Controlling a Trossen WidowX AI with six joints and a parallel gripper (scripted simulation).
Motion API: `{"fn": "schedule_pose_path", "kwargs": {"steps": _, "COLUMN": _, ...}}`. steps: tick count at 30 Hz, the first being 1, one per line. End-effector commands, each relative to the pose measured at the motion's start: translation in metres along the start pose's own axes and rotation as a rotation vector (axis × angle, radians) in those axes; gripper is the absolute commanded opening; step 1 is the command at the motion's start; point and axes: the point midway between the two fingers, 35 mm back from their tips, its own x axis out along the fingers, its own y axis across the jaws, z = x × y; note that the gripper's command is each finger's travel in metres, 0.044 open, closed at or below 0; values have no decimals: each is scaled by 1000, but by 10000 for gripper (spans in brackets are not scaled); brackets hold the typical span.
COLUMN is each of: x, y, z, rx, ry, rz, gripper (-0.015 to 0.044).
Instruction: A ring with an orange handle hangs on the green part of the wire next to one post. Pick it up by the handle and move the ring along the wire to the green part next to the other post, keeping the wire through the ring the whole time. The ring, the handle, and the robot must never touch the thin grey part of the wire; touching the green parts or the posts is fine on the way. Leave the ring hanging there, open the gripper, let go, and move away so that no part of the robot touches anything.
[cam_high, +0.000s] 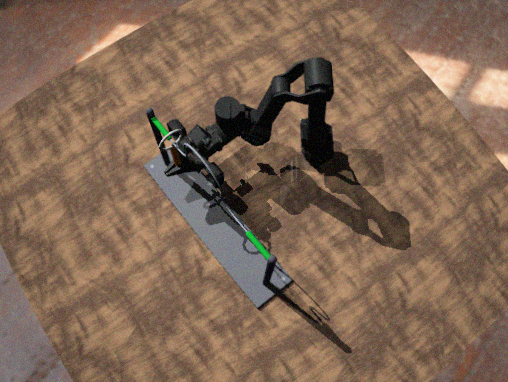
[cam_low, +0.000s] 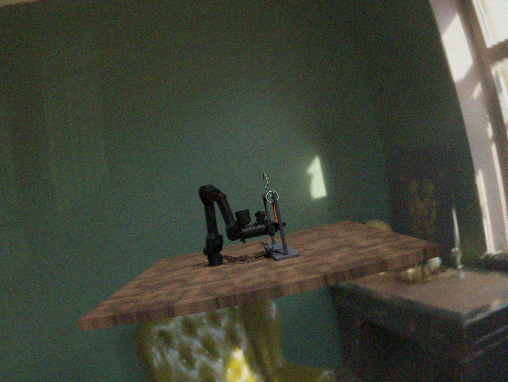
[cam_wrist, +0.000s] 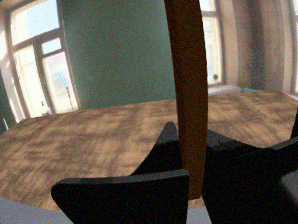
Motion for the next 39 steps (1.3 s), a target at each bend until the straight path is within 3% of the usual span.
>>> {"fn": "schedule_pose_path", "kwargs": {"steps": 1, "x": -1, "y": 5, "z": -1, "rx": 11, "ry": 2, "rz": -2, "gripper": -150}}
{"fn": "schedule_pose_path", "kwargs": {"steps": 20, "x": 0, "y": 39, "z": 0, "rx": 131, "ry": 1, "rz": 0, "gripper": -150}}
{"fn": "schedule_pose_path", "kwargs": {"steps": 39, "x": 1, "y": 101, "z": 20, "rx": 489, "ry": -3, "rz": 3, "gripper": -150}}
